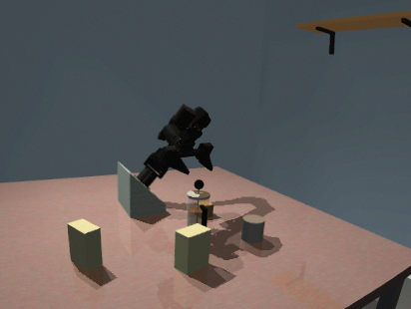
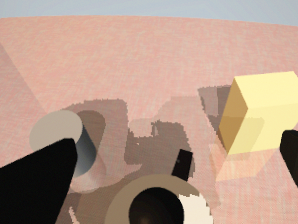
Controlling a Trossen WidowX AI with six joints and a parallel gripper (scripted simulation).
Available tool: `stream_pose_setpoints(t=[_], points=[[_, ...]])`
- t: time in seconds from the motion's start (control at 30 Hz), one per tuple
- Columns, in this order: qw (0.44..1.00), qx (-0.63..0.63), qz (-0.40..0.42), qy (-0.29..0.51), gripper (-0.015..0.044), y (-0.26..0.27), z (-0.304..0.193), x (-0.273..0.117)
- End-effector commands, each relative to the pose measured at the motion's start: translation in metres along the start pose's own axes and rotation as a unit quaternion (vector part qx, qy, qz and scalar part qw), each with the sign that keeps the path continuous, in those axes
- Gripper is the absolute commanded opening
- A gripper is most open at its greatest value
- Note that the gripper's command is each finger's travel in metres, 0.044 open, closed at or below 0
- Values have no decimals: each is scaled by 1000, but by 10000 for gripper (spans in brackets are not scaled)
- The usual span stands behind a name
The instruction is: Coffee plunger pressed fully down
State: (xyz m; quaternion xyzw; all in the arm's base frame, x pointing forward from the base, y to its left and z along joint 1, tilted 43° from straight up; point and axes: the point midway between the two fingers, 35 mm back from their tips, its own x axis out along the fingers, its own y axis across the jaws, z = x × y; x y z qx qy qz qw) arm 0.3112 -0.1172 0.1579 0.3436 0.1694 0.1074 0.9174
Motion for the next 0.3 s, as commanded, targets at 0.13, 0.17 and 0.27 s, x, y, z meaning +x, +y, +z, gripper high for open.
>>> stream_pose_setpoints(t=[0.13, 0.17, 0.27], points=[[1000, -6, 7, -5, 440, 11, 23, -27], [1000, -6, 7, -5, 440, 11, 23, -27], [1000, -6, 7, -5, 440, 11, 23, -27]])
